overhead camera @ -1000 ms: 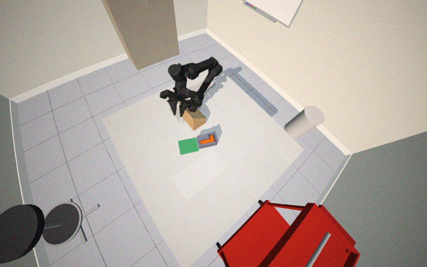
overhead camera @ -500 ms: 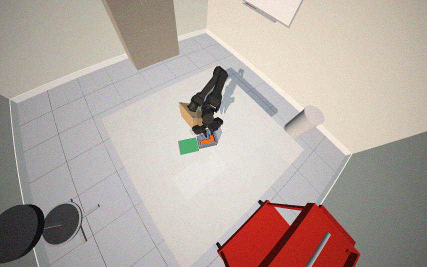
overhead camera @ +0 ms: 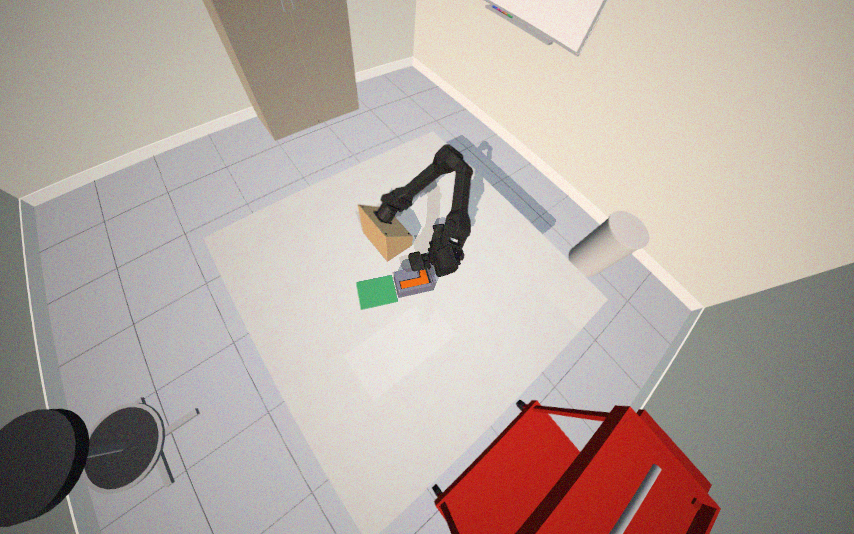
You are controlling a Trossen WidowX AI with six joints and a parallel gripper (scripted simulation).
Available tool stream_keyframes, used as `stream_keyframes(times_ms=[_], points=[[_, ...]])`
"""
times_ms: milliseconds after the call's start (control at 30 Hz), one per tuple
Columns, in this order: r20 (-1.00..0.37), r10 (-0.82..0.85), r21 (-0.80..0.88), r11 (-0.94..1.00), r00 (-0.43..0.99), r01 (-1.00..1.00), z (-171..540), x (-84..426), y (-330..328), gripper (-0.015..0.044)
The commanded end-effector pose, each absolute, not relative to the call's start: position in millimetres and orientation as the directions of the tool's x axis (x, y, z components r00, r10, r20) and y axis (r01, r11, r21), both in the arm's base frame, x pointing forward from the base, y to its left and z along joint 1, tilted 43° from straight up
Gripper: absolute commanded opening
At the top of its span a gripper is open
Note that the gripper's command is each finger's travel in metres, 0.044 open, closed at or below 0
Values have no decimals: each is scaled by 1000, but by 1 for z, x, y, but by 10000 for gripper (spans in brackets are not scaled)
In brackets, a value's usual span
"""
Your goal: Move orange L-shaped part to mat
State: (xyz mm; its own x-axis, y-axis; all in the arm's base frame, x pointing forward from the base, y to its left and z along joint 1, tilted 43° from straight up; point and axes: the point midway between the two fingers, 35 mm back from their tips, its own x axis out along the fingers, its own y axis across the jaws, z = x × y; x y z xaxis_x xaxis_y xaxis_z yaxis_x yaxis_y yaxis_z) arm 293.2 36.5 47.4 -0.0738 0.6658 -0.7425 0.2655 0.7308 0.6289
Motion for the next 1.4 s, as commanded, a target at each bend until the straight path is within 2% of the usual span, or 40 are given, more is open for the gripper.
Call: stream_keyframes(times_ms=[0, 300, 1367], points=[[-741, 664, 618, 731, -96, 288, 45, 291, 40, 180], [-740, 666, 620, 730, -96, 288, -7, 284, 88, 180], [-738, 668, 621, 729, -96, 289, -35, 280, 113, 180]])
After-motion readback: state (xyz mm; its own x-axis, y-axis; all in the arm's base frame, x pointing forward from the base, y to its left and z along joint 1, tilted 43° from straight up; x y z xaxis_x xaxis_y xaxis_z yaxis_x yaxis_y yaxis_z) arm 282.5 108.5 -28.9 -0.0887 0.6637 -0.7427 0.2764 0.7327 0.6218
